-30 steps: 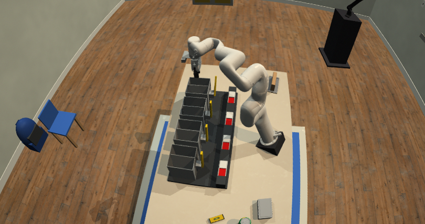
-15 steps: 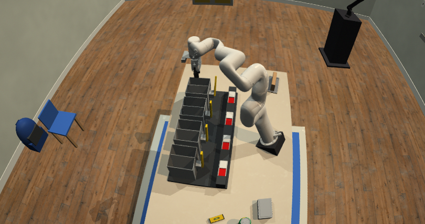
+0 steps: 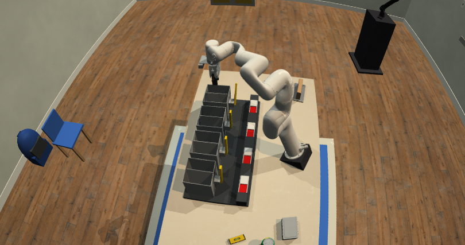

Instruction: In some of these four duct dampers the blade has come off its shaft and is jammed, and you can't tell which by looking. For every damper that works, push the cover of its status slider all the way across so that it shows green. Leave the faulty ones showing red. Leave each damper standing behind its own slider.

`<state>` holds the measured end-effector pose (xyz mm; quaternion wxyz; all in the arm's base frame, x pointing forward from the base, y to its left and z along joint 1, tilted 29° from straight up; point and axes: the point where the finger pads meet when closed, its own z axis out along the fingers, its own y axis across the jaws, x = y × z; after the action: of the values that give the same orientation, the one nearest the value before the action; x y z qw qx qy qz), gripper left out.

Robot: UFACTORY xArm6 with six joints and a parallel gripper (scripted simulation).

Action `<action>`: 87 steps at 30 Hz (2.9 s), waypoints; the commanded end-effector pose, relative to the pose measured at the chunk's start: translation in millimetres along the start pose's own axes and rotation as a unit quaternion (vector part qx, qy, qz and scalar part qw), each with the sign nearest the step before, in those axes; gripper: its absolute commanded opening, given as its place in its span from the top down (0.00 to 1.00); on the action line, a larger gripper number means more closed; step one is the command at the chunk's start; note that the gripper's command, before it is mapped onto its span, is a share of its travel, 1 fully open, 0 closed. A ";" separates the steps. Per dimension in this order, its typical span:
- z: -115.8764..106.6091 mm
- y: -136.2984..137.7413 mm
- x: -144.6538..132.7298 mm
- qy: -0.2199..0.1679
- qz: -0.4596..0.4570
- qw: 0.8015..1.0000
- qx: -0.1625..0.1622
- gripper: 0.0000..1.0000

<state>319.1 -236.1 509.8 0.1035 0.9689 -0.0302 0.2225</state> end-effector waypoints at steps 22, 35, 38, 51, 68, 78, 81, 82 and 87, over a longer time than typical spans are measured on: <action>-1.9 0.3 0.7 0.002 0.000 1.000 -0.001 0.61; 2.3 -50.4 8.1 -0.007 0.000 1.000 0.004 0.61; 3.3 -79.3 9.7 -0.010 0.000 1.000 0.004 0.61; -1.2 -181.7 0.5 0.002 0.000 1.000 -0.001 0.61; -1.4 -183.4 0.2 0.002 0.000 1.000 -0.002 0.61; -1.4 -183.4 0.2 0.002 0.000 1.000 -0.002 0.61; -1.4 -183.4 0.2 0.002 0.000 1.000 -0.002 0.61; -1.4 -183.4 0.2 0.002 0.000 1.000 -0.002 0.61; -1.4 -183.4 0.2 0.002 0.000 1.000 -0.002 0.61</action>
<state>337.9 -56.8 475.0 0.1051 0.9687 -0.0299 0.2227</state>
